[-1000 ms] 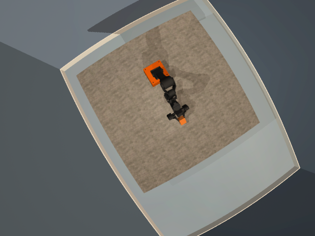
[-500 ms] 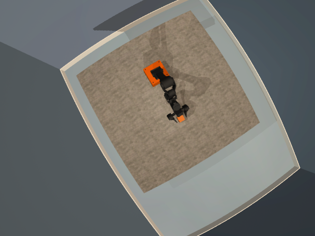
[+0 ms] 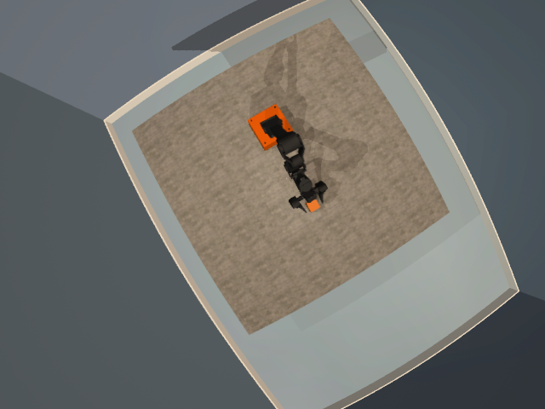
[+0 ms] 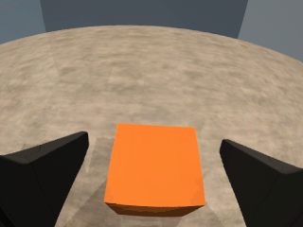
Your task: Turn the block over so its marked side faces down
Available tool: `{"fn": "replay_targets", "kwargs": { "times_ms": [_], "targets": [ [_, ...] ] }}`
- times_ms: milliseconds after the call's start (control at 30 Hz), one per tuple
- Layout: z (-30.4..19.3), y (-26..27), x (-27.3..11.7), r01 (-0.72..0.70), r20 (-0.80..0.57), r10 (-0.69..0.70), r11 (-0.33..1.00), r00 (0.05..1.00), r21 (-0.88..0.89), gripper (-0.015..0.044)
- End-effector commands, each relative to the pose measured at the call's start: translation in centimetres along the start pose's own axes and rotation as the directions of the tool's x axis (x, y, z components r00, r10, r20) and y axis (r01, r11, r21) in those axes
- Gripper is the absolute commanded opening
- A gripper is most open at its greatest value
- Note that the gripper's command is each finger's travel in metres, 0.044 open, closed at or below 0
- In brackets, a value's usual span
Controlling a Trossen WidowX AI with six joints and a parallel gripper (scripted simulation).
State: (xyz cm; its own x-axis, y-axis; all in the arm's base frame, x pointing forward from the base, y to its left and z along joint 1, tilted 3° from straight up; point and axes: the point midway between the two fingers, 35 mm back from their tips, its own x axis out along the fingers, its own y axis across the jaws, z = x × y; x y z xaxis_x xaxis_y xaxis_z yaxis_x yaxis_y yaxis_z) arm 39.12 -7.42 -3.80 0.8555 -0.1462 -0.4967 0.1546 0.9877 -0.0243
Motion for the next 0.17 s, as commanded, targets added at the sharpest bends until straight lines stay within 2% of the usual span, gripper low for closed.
{"fn": "replay_targets", "kwargs": {
  "times_ms": [0,133],
  "targets": [
    [0.0,0.03,0.0,-0.002,0.001,0.002,1.0,1.0,-0.005,0.044],
    [0.0,0.03,0.0,-0.002,0.001,0.002,1.0,1.0,-0.005,0.044]
  ]
}}
